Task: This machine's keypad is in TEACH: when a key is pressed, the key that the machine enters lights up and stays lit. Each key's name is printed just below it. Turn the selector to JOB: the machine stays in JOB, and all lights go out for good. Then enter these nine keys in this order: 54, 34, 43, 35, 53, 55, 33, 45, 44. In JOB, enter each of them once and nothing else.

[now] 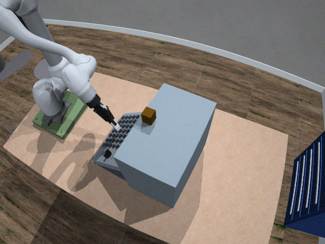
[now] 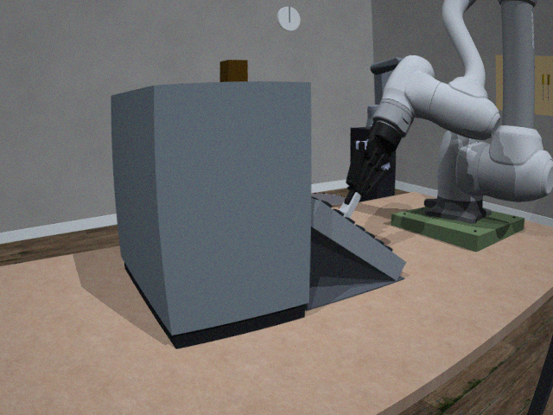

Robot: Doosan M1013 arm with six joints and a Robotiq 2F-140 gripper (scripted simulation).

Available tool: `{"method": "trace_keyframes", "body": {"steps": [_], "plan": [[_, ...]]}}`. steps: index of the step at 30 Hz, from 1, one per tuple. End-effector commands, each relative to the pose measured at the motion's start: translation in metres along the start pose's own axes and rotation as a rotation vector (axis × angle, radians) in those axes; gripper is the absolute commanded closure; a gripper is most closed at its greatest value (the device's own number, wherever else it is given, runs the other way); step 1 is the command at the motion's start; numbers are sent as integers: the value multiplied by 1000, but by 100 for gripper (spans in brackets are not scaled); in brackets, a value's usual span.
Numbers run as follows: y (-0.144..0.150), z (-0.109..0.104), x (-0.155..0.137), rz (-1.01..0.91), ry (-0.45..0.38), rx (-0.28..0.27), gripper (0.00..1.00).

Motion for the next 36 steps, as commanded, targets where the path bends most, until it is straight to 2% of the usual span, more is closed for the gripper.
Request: {"method": "trace_keyframes", "body": {"steps": [1,36], "plan": [[0,0,0,0,0,0,100],[0,14,0,0,0,0,100]]}}
Point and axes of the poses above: the point where the finger pads meet when closed, its own z axis out along the fingers, its own y axis across the jaws, x = y × z, the point moved 4 cm from there along -z, back along the fingers, and after that the axes turned 6 degrees about z, right-handed, at the moved point
